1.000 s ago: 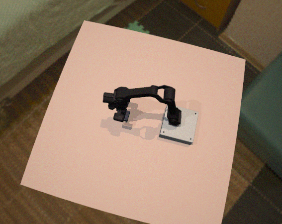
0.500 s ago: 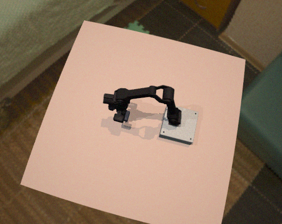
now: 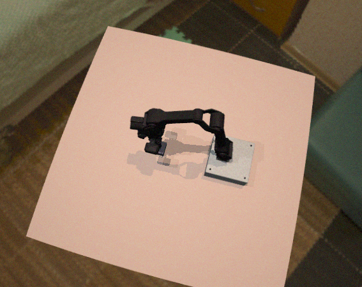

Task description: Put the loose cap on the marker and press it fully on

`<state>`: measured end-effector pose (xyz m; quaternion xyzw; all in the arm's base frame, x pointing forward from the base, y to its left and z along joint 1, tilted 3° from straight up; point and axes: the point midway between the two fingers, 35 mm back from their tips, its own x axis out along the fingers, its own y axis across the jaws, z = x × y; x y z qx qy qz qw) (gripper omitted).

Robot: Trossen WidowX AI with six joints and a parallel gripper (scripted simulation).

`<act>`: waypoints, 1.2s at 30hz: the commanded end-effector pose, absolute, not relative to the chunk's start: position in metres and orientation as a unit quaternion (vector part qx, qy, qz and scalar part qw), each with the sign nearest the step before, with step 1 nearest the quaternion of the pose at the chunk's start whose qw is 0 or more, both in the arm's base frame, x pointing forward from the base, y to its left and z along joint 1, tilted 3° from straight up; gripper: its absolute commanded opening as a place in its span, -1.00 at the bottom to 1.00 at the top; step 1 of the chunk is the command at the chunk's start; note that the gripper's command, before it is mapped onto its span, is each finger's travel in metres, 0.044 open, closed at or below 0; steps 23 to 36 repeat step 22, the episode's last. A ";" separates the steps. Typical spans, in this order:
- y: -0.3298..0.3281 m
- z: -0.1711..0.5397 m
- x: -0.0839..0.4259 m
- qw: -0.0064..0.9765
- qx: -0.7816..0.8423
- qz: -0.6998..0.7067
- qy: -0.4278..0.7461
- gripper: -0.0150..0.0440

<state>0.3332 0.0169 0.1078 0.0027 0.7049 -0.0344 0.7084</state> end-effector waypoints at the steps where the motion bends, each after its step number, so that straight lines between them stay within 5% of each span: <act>1: 0.019 0.150 0.332 0.717 0.005 -0.035 0.696 -0.49; 4: 0.019 0.150 0.332 0.717 0.005 -0.035 0.696 -0.49; 21: 0.019 0.150 0.332 0.717 0.005 -0.035 0.696 1.00; 36: 0.019 0.150 0.332 0.717 0.005 -0.035 0.696 1.00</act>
